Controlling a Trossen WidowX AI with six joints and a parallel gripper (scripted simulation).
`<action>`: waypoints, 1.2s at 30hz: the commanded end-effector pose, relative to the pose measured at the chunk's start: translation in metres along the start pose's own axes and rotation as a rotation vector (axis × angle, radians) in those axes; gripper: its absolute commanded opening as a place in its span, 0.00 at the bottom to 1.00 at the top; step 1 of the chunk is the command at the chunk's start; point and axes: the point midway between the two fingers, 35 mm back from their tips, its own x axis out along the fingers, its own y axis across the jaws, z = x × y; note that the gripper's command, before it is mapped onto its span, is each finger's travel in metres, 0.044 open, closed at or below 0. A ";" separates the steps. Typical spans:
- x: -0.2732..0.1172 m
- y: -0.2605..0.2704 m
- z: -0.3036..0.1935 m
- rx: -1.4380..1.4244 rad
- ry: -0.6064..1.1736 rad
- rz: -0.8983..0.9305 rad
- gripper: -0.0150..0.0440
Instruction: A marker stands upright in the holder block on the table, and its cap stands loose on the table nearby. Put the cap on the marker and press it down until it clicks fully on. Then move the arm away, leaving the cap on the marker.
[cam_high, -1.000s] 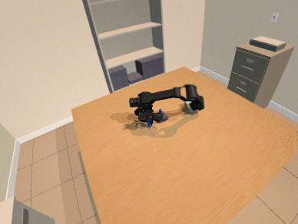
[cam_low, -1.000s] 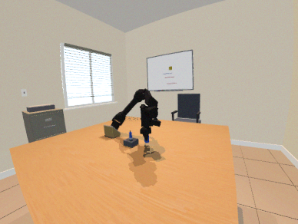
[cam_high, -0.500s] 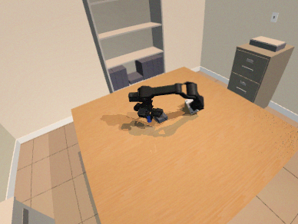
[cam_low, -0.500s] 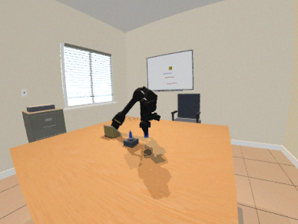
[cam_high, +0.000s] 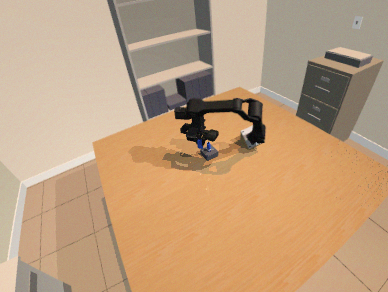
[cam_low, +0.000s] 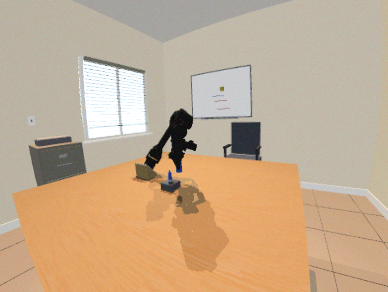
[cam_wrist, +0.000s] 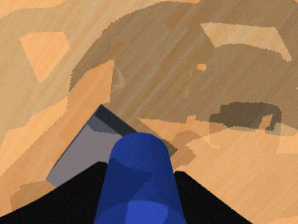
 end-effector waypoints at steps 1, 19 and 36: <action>-0.006 0.005 -0.015 0.000 0.006 0.005 0.25; -0.016 0.020 -0.052 -0.001 0.005 0.013 0.25; 0.008 0.019 -0.051 -0.001 0.004 0.012 0.25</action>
